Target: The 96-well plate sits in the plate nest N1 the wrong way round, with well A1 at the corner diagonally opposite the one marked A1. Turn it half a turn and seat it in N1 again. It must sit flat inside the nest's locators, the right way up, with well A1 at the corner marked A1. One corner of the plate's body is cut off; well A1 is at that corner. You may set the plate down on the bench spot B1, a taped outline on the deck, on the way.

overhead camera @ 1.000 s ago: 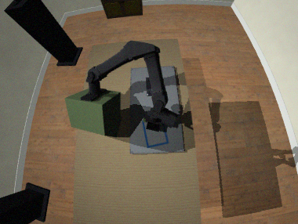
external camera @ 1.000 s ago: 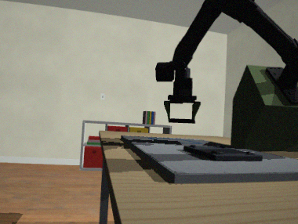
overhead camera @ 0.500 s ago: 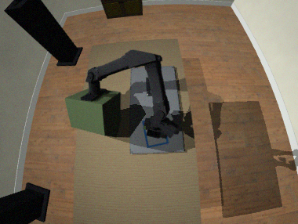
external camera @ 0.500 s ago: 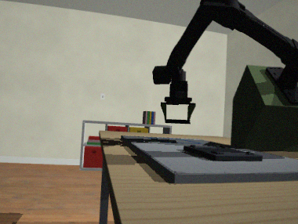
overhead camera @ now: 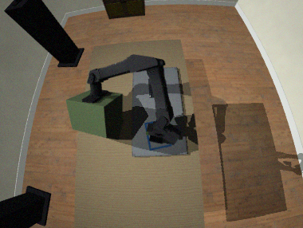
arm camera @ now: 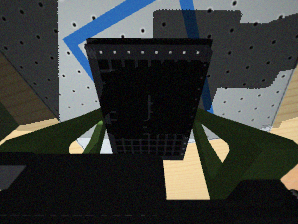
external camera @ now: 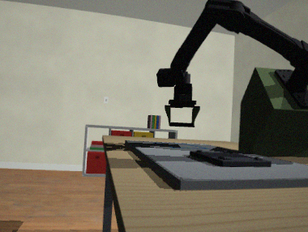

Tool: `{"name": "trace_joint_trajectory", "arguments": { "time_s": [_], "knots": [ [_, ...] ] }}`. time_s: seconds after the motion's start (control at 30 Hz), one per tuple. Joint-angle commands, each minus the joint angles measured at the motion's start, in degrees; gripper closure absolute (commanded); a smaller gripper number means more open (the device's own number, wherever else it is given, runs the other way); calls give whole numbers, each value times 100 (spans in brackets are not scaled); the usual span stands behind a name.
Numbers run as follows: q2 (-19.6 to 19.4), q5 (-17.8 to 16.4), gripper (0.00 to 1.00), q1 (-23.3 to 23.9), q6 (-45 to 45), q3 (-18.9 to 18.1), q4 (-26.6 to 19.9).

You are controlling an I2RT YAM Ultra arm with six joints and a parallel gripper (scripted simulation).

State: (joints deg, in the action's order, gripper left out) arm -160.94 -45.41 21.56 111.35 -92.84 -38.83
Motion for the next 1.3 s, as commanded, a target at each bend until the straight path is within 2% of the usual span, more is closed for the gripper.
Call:
{"name": "trace_joint_trajectory", "arguments": {
  "time_s": [0.0,0.97,1.27],
  "knots": [
    [64,-24,100,162,29,-24,-34],
    [64,-24,100,162,29,-24,-35],
    [64,-24,100,162,-1578,-26,-36]
  ]
}}
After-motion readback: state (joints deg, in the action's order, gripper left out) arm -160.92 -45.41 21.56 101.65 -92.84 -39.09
